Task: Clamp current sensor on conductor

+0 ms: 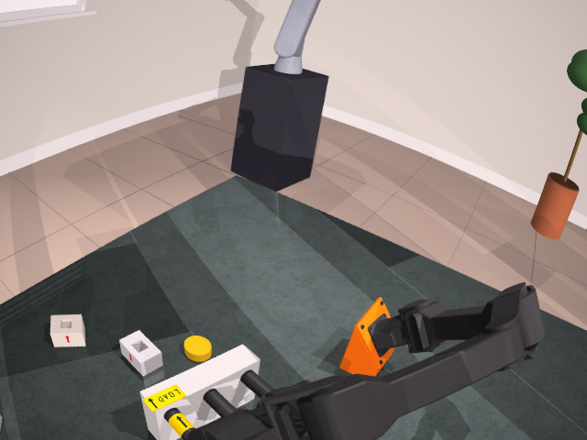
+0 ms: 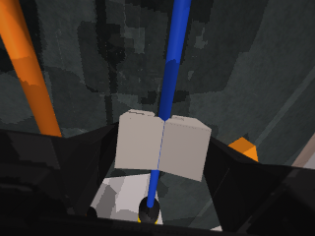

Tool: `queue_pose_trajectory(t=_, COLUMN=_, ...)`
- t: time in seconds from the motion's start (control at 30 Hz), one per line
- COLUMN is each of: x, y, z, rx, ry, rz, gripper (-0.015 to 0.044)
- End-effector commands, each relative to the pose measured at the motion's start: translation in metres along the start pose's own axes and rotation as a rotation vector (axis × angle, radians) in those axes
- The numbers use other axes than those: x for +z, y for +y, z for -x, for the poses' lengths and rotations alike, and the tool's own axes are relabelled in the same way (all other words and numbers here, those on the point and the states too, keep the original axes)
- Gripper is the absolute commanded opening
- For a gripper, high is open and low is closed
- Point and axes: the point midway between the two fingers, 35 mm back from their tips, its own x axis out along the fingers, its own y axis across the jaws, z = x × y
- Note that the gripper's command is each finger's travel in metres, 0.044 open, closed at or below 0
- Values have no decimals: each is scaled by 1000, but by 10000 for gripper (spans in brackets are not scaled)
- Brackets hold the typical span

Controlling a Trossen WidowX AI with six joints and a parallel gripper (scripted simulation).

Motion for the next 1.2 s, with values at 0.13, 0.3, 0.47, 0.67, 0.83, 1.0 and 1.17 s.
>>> queue_pose_trajectory(t=0.13, x=1, y=-1, z=0, rx=-2, ry=-6, rz=2, gripper=0)
queue_pose_trajectory(t=0.3, x=1, y=-1, z=0, rx=-2, ry=-6, rz=2, gripper=0)
queue_pose_trajectory(t=0.47, x=1, y=-1, z=0, rx=-2, ry=-6, rz=2, gripper=0)
queue_pose_trajectory(t=0.67, x=0, y=0, z=0, rx=0, ry=0, rz=0, gripper=157)
queue_pose_trajectory(t=0.83, x=0, y=0, z=0, rx=0, ry=0, rz=0, gripper=289)
queue_pose_trajectory(t=1.0, x=0, y=0, z=0, rx=-6, ry=0, rz=0, gripper=420)
queue_pose_trajectory(t=1.17, x=3, y=3, z=14, rx=-160, ry=-11, rz=4, gripper=440)
